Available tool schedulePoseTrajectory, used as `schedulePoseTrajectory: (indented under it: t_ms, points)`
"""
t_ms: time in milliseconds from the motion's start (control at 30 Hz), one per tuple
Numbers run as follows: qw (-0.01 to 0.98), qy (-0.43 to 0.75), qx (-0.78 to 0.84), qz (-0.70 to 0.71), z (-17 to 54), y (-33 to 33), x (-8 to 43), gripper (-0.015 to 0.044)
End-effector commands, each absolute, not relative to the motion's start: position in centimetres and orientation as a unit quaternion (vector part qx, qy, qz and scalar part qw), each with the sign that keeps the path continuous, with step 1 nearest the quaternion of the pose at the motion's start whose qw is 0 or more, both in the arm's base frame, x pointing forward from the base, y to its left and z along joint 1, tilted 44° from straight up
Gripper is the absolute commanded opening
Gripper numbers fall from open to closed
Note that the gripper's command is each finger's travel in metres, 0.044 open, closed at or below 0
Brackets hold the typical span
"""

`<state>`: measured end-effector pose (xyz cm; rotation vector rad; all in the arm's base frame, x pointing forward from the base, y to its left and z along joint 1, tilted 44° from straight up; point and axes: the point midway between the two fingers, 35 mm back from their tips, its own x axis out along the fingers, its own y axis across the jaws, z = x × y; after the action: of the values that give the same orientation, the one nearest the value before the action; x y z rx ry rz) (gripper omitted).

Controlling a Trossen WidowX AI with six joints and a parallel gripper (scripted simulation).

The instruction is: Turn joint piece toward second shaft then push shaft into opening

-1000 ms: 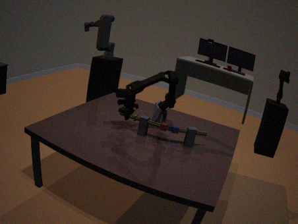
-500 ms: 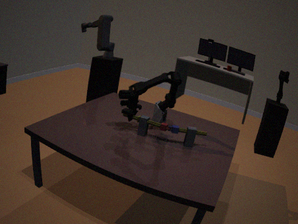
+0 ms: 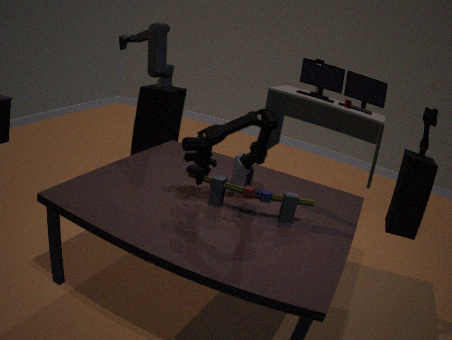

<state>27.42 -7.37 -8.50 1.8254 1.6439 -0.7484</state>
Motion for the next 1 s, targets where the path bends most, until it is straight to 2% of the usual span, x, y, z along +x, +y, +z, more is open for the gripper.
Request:
schedulePoseTrajectory:
  t_ms: [0, 33, 133, 300, 767, 967]
  points:
    - [0.283, 0.615, 0.681, -0.279, -8.49, -7.36, 27.43, 0.0]
    - [0.283, 0.615, 0.681, -0.279, -8.49, -7.36, 27.43, 0.0]
    - [0.283, 0.615, 0.681, -0.279, -8.49, -7.36, 27.43, 0.0067]
    - [0.283, 0.615, 0.681, -0.279, -8.49, -7.36, 27.43, 0.0067]
    - [0.283, 0.615, 0.681, -0.279, -8.49, -7.36, 27.43, 0.0434]
    - [0.283, 0.615, 0.681, -0.279, -8.49, -7.36, 27.43, 0.044]
